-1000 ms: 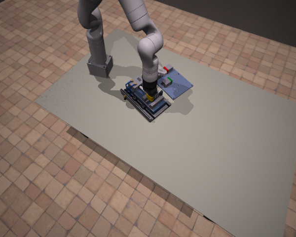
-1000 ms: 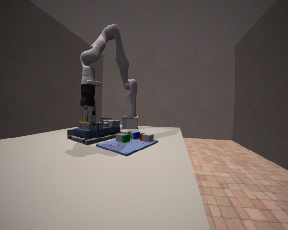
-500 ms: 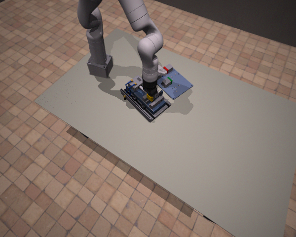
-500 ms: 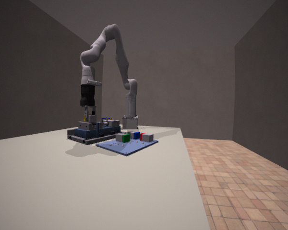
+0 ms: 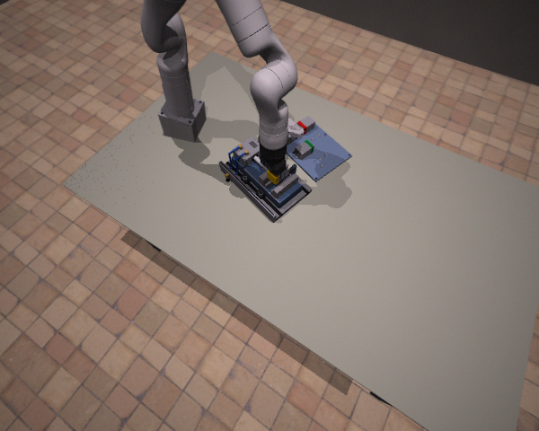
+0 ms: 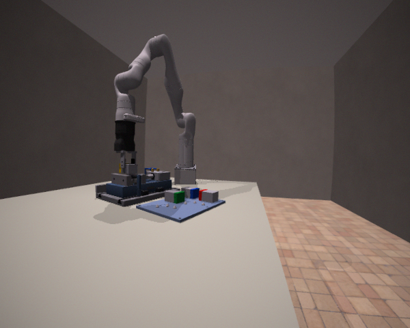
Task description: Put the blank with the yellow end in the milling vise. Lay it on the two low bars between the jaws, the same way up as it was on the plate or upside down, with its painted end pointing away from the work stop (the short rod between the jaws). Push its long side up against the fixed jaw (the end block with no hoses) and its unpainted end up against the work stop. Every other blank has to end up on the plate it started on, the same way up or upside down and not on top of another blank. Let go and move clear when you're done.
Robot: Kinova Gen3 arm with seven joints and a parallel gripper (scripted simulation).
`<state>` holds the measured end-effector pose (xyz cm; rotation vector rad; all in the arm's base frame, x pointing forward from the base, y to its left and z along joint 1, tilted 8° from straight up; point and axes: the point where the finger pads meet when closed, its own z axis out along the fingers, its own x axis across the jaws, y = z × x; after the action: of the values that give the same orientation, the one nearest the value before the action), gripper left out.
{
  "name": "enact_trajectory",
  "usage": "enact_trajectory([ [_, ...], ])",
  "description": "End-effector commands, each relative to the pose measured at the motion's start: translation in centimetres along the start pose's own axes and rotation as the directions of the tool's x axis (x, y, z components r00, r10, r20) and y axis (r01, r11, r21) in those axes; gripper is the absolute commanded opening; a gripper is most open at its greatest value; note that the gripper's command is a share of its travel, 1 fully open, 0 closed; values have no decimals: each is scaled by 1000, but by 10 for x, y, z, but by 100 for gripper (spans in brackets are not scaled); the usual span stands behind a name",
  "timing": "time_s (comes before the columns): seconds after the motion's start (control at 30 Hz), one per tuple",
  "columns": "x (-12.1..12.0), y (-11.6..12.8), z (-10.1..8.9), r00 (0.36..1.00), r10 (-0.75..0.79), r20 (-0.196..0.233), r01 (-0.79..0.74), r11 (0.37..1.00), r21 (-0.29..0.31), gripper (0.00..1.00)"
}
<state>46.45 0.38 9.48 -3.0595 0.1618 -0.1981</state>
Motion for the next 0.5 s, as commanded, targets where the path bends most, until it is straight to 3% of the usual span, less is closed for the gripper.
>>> enact_trajectory([
  [0.0,1,0,0,1000,8,-2,-8,1000,0,0],
  [0.47,1,0,0,1000,6,-2,-6,1000,0,0],
])
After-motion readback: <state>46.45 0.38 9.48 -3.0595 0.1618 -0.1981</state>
